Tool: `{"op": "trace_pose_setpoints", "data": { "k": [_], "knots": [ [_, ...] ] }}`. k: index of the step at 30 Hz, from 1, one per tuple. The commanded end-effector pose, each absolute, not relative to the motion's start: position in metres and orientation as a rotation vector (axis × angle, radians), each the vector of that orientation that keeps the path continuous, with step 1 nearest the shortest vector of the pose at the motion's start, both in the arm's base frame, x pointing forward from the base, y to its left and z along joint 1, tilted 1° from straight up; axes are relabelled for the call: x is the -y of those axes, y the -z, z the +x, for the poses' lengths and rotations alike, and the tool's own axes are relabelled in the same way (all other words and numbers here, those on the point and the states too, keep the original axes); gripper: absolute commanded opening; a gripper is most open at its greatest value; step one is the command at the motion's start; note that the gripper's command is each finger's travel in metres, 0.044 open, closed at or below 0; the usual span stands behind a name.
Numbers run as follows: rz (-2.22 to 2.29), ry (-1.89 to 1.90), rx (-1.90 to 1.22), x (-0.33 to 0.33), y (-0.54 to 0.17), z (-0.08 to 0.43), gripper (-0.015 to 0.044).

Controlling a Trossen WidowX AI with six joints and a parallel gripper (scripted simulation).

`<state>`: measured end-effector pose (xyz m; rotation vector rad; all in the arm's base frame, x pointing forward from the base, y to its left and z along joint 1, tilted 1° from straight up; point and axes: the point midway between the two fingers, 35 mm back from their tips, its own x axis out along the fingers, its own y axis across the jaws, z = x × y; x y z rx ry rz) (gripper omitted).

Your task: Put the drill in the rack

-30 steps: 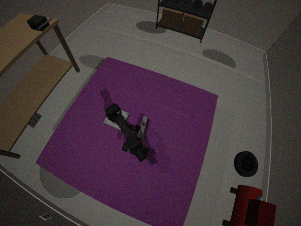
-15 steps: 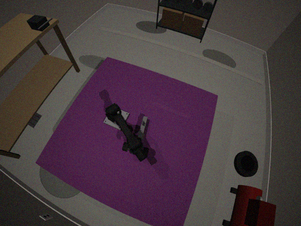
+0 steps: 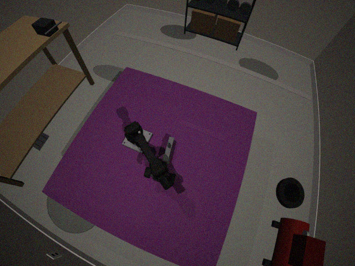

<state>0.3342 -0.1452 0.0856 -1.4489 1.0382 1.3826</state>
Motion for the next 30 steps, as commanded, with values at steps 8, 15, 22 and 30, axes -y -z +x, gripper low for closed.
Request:
{"op": "trace_pose_setpoints", "data": {
  "k": [8,15,22,30],
  "knots": [
    [-1.453,-1.383,-1.033,0.144,-0.092,0.334,0.0],
    [-1.453,-1.383,-1.033,0.144,-0.094,0.334,0.0],
    [-1.453,-1.383,-1.034,0.149,-0.09,0.324,0.0],
    [-1.453,-1.384,-1.036,0.155,-0.084,0.311,0.0]
  ]
}}
